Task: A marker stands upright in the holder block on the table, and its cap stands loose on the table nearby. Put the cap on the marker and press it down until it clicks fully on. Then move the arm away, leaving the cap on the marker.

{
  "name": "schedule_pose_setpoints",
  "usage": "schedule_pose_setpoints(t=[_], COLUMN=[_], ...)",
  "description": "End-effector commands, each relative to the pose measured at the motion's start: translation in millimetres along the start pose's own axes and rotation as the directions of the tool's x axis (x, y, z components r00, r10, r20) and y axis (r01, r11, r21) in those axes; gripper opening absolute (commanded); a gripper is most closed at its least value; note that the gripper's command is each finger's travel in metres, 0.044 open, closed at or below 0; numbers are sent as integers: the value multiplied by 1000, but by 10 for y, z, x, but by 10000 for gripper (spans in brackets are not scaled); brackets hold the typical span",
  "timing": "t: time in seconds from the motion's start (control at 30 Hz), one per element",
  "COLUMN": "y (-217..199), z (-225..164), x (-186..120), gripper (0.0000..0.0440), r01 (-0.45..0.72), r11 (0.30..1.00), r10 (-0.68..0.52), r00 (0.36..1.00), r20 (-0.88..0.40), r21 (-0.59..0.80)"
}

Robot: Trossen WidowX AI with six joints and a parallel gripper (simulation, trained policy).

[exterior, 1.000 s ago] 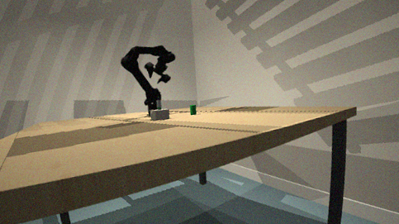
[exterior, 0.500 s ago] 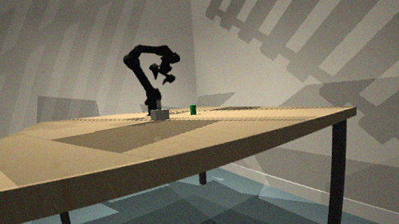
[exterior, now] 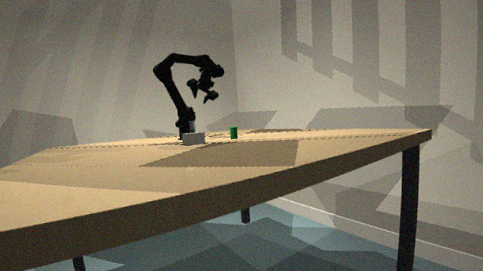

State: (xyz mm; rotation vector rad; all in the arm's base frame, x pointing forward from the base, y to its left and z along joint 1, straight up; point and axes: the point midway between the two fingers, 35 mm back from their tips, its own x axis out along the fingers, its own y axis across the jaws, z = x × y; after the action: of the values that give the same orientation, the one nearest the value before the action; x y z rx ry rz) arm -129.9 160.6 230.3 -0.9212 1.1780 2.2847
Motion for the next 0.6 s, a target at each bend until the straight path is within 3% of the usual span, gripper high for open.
schedule_pose_setpoints(t=[0.0,0.57], y=[-93,-531], z=[41,147], x=[-20,-127], gripper=[315,316], r01=[24,119], r11=[1000,991], r10=[-24,-117], r00=[1000,993], r20=[-6,-31], r21=[7,56])
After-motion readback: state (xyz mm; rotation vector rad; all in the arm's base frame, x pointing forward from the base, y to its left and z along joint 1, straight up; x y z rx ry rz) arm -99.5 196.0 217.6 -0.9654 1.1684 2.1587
